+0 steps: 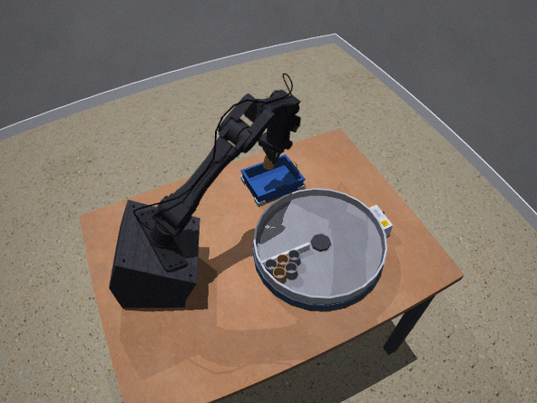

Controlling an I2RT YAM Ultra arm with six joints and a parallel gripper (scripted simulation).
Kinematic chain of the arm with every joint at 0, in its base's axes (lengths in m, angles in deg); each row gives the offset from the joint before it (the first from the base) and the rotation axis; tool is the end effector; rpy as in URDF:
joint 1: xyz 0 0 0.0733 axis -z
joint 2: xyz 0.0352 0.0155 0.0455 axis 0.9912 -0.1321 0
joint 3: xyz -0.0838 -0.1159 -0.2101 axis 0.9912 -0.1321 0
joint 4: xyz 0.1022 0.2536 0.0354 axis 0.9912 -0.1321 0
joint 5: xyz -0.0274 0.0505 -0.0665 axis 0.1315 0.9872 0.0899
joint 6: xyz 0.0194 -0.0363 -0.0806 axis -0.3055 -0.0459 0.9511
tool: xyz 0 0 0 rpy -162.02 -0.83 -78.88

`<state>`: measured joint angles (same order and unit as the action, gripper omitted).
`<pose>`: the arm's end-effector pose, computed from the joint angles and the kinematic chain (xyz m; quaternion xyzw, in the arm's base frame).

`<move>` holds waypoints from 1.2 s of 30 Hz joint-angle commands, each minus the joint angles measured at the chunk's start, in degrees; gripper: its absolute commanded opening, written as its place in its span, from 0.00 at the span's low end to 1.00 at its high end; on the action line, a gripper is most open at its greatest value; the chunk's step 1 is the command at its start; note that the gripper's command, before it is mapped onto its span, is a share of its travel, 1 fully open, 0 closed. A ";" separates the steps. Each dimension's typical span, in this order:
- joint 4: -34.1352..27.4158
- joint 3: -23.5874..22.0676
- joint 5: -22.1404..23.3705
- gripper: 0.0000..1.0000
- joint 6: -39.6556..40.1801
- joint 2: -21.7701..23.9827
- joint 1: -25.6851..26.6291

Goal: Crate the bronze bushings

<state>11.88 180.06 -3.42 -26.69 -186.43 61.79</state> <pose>0.4428 0.1370 0.1756 -0.0990 0.9746 -0.1517 0.1316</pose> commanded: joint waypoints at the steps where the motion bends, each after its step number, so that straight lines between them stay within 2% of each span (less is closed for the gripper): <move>1: 2.79 2.62 -0.65 0.00 -0.56 1.43 -1.24; 36: 2.78 3.11 -0.78 0.00 -0.56 0.24 -1.30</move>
<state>14.11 180.76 -3.80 -26.71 -186.41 61.77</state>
